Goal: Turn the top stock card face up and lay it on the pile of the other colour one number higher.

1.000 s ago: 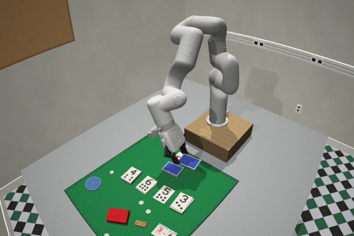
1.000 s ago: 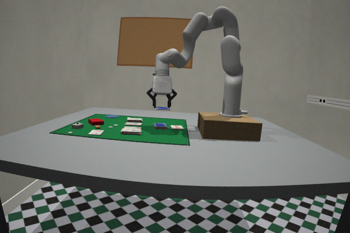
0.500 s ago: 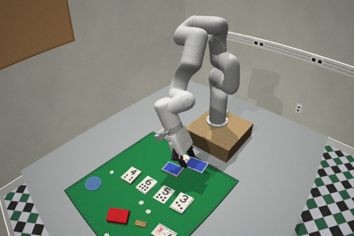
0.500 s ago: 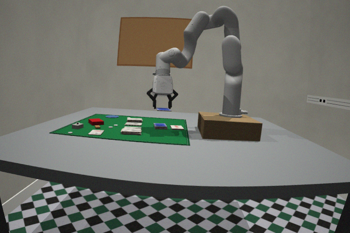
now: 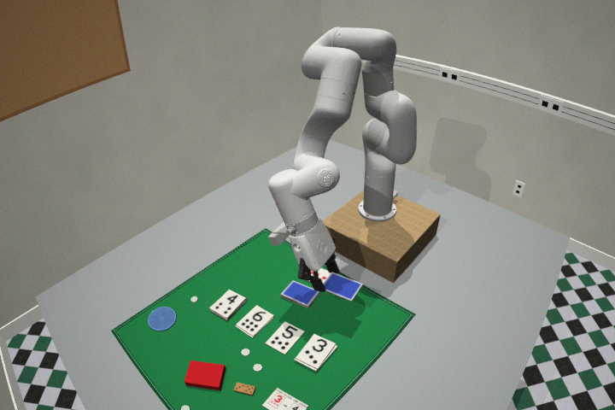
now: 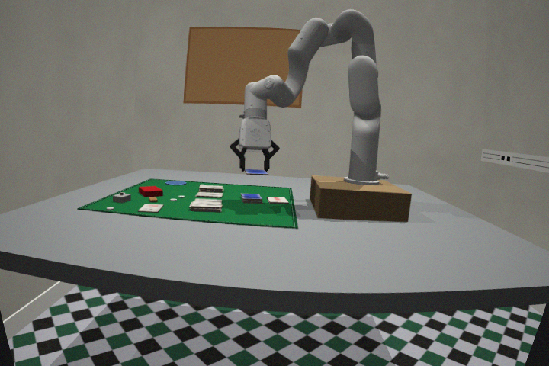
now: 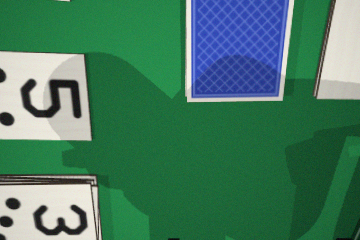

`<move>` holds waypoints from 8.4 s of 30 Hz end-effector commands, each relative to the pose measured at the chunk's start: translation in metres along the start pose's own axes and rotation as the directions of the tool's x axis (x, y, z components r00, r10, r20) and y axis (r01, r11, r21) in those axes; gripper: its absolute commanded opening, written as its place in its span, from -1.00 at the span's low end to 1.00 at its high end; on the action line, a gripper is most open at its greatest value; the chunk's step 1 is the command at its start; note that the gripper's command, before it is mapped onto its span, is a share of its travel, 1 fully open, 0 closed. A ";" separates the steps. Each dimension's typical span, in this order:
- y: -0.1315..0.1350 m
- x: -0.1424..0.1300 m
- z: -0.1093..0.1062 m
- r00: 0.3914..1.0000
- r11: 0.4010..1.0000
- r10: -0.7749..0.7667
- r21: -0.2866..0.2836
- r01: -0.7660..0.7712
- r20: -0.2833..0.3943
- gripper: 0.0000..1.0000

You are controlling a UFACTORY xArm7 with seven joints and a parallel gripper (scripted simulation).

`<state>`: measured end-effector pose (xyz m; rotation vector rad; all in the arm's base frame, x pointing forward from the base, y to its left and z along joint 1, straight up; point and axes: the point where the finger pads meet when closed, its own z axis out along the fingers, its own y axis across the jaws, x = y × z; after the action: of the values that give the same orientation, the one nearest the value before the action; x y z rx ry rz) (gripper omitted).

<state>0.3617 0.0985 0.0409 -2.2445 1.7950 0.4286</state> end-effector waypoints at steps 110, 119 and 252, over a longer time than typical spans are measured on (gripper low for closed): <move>-0.002 -0.017 0.017 0.012 1.000 -0.013 -0.013 -0.015 -1.000 0.47; -0.002 -0.016 0.019 -0.124 1.000 -0.015 -0.013 -0.018 -0.992 0.47; -0.003 -0.011 0.049 -0.174 1.000 -0.016 -0.013 -0.018 -0.985 0.47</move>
<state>0.3579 0.1240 -0.0014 -2.6329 2.0953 -2.1144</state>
